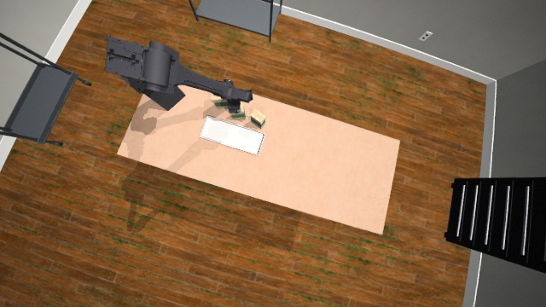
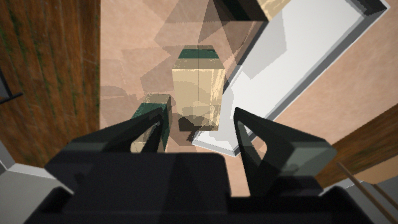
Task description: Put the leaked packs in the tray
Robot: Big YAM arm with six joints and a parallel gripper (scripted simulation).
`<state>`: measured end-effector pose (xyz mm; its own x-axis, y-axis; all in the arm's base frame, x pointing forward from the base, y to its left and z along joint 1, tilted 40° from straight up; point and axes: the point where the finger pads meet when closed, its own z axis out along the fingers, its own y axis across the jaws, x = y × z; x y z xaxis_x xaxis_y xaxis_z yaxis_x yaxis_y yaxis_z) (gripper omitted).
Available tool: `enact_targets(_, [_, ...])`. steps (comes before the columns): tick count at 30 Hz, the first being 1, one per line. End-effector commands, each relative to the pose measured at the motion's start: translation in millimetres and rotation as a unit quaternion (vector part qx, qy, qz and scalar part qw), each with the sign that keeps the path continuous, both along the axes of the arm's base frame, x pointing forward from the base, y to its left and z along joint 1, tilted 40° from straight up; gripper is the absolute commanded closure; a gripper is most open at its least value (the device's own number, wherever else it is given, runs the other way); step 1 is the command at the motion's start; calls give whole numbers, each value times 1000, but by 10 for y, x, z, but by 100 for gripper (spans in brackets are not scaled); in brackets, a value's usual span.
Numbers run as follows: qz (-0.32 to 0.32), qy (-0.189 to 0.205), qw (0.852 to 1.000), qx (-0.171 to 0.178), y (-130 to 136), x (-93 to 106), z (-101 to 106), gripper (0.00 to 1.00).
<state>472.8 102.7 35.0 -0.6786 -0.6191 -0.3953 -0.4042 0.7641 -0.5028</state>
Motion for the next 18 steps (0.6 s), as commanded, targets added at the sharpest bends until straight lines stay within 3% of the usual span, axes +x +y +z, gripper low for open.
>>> enact_targets(1, [11, -11, 1000, 0, 81, 66, 117, 22])
enact_targets(18, [11, -1, 1000, -3, 72, 36, 27, 22])
